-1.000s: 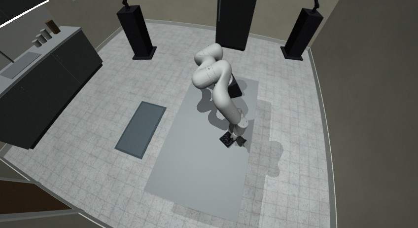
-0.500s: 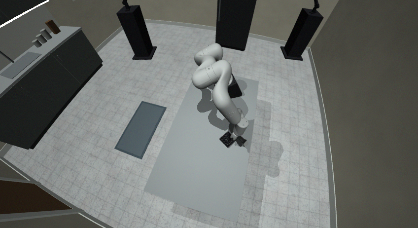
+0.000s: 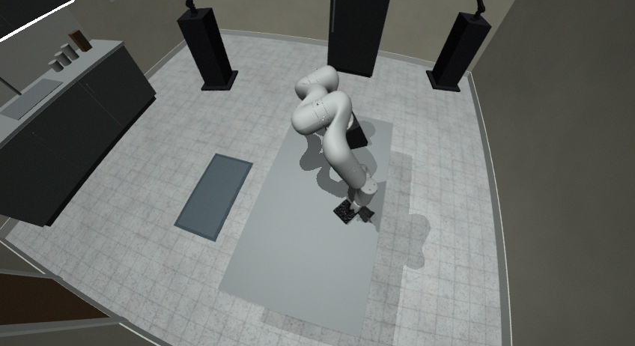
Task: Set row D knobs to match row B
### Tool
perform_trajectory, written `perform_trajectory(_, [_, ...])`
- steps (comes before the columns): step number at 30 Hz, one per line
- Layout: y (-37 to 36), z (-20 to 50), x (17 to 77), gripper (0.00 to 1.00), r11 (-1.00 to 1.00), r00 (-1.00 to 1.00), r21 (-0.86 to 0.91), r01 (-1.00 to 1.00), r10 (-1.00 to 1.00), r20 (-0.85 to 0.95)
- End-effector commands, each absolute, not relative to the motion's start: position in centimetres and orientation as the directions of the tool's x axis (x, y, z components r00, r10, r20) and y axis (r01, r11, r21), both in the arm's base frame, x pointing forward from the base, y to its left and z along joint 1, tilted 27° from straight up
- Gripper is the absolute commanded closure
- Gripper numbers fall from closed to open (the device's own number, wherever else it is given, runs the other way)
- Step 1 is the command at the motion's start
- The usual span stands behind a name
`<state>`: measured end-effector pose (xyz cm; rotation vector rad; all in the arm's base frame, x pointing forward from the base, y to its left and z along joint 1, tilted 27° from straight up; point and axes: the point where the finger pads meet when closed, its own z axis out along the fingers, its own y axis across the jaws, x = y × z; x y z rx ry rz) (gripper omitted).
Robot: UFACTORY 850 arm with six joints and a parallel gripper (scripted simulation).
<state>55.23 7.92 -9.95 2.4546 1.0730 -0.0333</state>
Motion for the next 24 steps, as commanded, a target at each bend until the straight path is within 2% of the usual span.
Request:
perform_trajectory(1, [7.98, -9.89, 55.30, 0.92, -0.591, 0.696, 0.400, 0.701, 0.690, -0.199])
perform_trajectory(24, [7.98, -9.89, 55.30, 0.92, -0.610, 0.715, 0.405, 0.681, 0.674, -0.188])
